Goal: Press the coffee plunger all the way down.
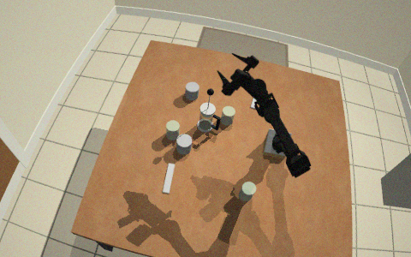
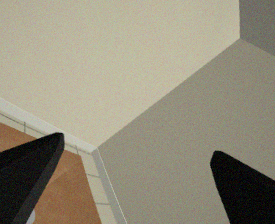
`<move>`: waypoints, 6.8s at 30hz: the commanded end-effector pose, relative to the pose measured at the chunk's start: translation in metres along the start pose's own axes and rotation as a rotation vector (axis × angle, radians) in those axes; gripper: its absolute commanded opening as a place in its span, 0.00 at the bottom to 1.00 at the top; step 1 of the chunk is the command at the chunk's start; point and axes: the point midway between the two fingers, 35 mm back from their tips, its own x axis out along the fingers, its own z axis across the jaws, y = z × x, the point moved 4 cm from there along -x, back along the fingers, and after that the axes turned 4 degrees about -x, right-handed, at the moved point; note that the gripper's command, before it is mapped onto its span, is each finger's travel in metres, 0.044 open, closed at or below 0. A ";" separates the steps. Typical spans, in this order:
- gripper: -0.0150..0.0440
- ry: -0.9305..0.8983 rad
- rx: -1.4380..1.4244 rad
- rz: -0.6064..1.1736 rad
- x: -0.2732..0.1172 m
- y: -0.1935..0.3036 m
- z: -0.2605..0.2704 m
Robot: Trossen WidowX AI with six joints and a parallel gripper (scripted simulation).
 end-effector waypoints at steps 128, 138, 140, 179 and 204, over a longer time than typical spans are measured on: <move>0.46 -0.704 0.656 0.377 0.037 0.164 0.185; 0.46 -0.705 0.656 0.376 0.042 0.163 0.188; 0.46 -0.705 0.656 0.376 0.042 0.163 0.188; 0.46 -0.705 0.656 0.376 0.046 0.163 0.186; 0.99 -0.697 0.654 0.360 0.046 0.160 0.183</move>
